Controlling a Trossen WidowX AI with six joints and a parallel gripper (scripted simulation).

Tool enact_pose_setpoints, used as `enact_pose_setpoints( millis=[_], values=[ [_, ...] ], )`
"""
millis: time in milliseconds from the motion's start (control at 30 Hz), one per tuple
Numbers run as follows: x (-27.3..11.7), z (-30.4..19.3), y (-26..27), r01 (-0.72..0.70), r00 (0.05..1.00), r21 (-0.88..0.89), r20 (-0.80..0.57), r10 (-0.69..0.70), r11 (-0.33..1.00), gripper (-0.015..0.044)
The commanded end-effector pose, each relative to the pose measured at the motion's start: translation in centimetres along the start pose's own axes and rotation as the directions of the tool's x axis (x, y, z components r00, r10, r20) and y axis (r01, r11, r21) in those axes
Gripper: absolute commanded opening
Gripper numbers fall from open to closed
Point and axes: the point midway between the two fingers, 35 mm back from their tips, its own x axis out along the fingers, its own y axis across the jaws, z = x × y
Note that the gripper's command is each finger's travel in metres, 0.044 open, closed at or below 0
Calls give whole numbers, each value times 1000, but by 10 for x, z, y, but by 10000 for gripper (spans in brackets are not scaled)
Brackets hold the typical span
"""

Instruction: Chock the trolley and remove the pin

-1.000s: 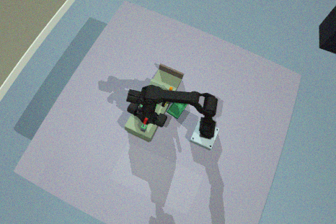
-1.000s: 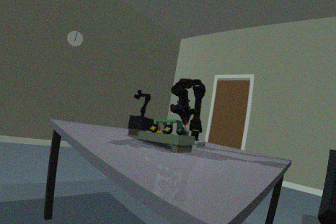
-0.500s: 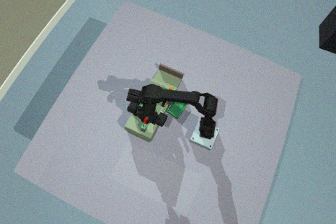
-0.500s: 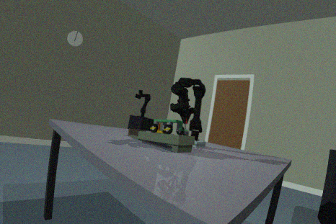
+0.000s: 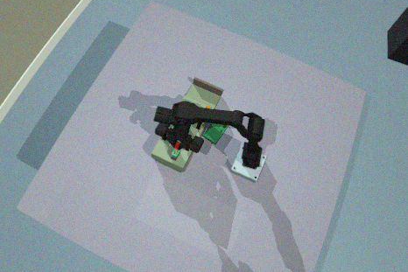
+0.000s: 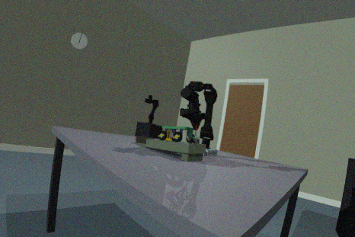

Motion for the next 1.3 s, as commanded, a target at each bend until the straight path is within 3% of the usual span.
enact_pose_setpoints(
  millis=[0,1267],
  values=[
    [-5,-2,1,-8,1000,-7,-9,8,1000,0],
    [-17,-8,2,-8,1000,-7,-10,8,1000,0]
  ],
)
